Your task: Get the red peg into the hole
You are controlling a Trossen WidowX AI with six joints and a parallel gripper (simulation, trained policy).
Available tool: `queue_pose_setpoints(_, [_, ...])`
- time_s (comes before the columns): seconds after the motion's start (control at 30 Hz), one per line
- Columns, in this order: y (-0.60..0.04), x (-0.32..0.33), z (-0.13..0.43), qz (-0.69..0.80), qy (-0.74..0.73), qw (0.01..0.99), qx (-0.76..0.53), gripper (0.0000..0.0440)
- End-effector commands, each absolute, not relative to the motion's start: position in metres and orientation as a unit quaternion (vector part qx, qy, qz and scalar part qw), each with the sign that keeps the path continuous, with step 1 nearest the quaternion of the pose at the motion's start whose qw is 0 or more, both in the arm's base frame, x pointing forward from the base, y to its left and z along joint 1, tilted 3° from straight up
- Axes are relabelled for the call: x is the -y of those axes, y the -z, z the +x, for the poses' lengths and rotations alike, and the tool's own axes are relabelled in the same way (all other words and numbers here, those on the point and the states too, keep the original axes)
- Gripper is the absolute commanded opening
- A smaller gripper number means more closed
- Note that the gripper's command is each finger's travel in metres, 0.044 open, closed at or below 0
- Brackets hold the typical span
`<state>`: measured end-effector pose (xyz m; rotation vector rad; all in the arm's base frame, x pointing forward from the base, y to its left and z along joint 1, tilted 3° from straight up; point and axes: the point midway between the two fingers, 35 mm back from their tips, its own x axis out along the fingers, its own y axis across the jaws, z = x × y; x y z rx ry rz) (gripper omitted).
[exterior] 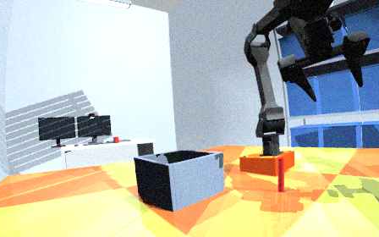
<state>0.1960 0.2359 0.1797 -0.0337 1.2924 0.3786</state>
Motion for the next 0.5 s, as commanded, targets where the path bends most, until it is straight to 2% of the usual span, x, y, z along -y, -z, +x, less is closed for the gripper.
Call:
queue_pose_setpoints(0.0, [-0.168,-0.22,0.195,0.004,-0.134,0.775,-0.618,0.044])
queue_pose_setpoints(0.47, [-0.125,-0.15,0.189,0.102,0.079,0.733,-0.668,0.044])
